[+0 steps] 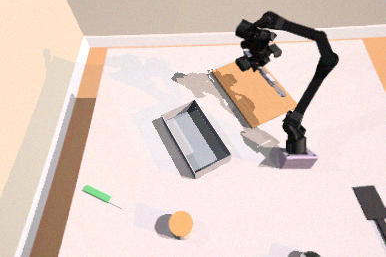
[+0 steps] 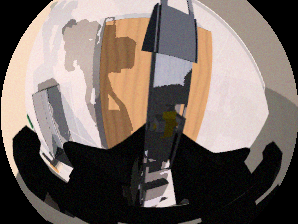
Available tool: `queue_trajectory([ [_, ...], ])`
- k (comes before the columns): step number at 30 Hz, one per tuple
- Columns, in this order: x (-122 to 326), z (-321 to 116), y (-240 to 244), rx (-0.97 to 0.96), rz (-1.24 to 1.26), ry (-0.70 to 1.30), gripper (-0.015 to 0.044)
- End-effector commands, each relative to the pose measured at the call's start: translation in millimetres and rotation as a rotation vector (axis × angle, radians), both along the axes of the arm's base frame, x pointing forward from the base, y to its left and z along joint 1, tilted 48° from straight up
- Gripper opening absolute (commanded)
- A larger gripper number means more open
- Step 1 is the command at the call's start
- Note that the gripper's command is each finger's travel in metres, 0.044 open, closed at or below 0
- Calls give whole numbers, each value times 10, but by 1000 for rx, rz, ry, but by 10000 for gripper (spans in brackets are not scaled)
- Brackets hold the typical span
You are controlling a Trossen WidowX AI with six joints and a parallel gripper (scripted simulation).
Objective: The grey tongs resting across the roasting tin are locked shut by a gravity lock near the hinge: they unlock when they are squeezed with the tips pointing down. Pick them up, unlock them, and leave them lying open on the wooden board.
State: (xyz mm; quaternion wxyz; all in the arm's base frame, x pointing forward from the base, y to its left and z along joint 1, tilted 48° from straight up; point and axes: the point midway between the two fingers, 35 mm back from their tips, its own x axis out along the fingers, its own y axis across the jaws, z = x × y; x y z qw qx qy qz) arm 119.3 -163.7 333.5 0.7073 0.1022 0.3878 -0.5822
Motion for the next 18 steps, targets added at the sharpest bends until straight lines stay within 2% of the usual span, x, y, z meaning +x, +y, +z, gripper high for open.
queue_trajectory([
  [1,-12,11,3,0,15,7,-150],
  [8,-32,1,1,8,10,-8,-150],
  [18,-187,-65,-8,62,-32,-153,-150],
])
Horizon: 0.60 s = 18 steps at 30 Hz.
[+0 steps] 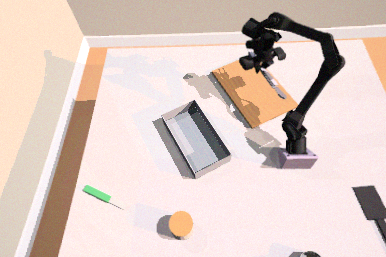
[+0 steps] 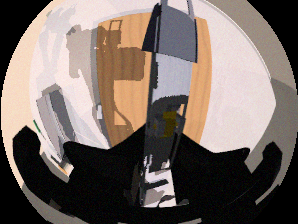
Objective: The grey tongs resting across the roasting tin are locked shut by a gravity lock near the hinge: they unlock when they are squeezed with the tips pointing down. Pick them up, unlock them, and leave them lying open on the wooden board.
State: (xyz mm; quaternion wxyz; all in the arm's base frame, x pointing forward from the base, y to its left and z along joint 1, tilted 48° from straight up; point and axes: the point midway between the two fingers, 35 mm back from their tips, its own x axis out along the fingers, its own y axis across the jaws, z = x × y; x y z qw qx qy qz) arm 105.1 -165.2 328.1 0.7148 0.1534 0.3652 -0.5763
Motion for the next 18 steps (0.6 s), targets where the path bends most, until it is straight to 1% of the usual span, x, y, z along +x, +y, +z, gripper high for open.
queue_trajectory([
  [1,-61,-13,8,16,-8,-70,-150],
  [18,-248,12,43,-1,-33,-326,-150],
])
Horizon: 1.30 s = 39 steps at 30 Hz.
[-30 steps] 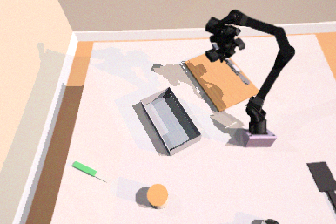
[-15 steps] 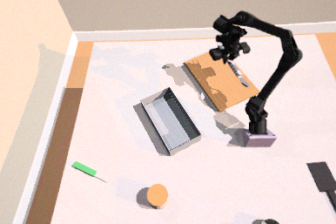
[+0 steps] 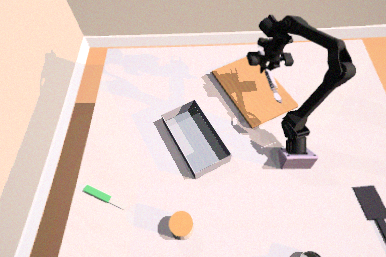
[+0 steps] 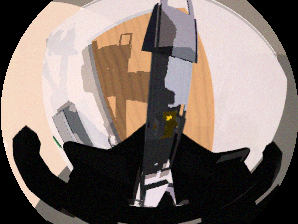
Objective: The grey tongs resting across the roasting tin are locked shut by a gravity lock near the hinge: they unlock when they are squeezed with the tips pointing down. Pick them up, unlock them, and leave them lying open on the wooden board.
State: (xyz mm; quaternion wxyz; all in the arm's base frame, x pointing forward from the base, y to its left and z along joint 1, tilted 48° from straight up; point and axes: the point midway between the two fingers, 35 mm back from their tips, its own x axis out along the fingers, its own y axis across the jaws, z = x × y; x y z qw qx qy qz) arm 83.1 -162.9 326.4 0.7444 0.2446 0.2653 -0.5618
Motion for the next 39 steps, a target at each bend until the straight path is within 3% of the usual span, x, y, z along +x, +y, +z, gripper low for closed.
queue_trajectory([
  [1,-36,35,23,-26,6,-64,-150],
  [21,-162,230,135,-218,22,-270,-150],
  [39,-194,440,316,-474,71,-315,-150],
])
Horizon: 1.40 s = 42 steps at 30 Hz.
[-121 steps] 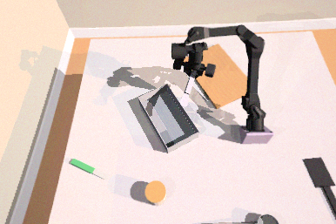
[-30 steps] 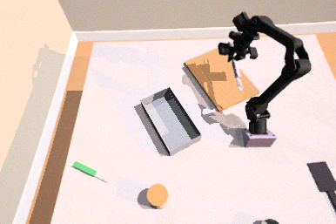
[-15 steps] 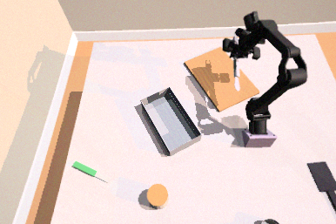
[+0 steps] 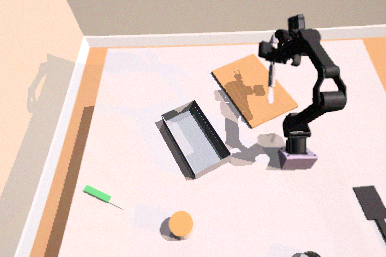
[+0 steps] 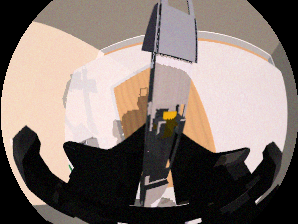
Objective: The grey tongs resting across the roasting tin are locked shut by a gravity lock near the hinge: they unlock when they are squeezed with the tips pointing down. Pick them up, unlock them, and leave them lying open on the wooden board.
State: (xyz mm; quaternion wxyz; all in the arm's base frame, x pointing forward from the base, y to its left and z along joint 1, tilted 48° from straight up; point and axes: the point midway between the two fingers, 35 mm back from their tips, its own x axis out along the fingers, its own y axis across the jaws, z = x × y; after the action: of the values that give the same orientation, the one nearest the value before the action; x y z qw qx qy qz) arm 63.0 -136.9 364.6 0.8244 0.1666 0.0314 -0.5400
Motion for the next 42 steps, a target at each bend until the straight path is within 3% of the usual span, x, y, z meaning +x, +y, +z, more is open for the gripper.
queue_trajectory([
  [1,9,67,68,-81,11,6,-150],
  [21,136,167,305,-381,32,143,-150],
  [42,424,10,445,-607,69,454,-150],
])
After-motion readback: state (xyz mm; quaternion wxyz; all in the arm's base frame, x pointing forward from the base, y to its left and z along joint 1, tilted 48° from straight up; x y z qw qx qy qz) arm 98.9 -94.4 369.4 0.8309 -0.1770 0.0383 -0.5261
